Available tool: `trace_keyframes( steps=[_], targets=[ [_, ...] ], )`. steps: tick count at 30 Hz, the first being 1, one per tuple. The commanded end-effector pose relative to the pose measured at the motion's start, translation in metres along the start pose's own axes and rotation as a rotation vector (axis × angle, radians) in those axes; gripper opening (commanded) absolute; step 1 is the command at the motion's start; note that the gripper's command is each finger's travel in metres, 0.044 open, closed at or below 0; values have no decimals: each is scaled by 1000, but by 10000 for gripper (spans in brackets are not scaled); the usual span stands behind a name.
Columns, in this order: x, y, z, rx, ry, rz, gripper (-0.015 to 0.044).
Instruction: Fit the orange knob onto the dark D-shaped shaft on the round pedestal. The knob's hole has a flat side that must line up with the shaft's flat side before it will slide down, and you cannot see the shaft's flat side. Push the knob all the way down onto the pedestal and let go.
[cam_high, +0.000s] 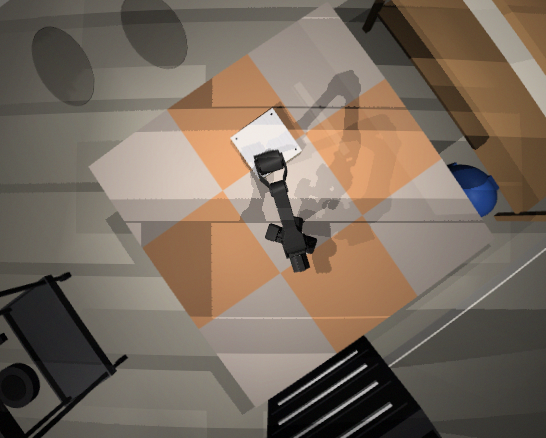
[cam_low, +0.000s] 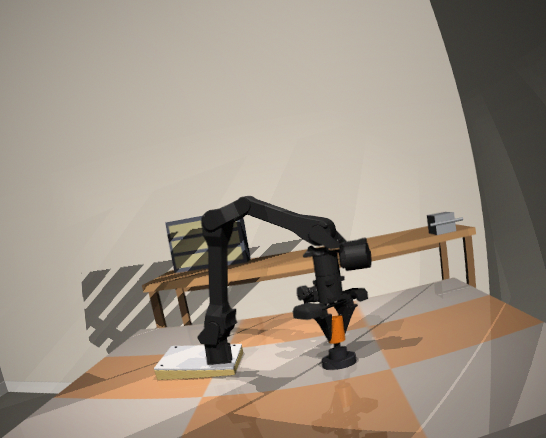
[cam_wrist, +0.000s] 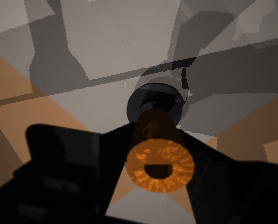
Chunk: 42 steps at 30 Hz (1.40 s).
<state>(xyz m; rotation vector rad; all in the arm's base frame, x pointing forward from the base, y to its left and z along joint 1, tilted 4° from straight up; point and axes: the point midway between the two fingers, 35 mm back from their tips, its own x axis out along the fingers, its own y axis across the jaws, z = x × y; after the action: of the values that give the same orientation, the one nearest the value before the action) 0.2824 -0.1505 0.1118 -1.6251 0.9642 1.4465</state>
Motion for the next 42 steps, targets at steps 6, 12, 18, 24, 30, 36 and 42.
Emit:
trace_keyframes(
  steps=[6,12,18,24,30,36,42],
  targets=[
    [3,-1,0,674,-3,-2,0],
    [6,0,1,1093,-3,-1,0],
    [6,0,2,1512,-4,0,0],
    [4,-1,1,1929,-4,0,0],
    [2,-2,-1,2213,-4,1,0],
    [-1,-3,-2,2385,-4,1,0],
    [-2,-2,-2,2385,-4,1,0]
  ],
)
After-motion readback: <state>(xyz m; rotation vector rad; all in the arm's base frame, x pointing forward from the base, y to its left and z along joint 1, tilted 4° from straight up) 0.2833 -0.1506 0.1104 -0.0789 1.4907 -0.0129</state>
